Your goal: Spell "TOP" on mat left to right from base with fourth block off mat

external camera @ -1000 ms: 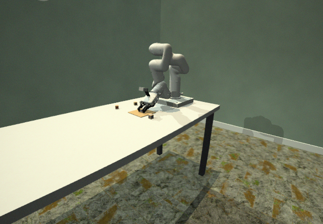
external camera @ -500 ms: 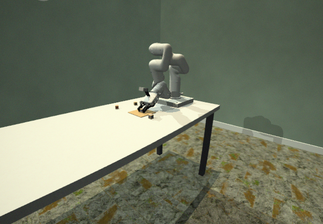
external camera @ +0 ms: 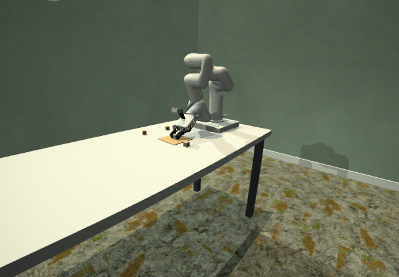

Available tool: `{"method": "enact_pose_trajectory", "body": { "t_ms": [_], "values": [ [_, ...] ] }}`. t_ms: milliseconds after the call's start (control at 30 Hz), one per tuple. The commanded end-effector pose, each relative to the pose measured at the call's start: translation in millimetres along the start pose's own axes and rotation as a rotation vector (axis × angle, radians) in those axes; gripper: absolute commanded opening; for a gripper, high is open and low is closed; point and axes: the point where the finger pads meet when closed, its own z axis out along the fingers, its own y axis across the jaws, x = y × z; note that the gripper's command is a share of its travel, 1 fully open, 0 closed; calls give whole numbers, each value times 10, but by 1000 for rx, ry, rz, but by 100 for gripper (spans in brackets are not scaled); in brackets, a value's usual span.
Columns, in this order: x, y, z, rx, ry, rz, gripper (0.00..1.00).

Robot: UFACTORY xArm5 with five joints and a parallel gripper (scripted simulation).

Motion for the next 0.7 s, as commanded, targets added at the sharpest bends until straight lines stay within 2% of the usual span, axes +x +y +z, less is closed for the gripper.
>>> {"method": "enact_pose_trajectory", "body": {
  "t_ms": [0,400,667],
  "values": [
    [7,0,-1,0,2,0,42],
    [15,-1,-7,0,2,0,42],
    [148,-4,-94,0,1,1,42]
  ]
}}
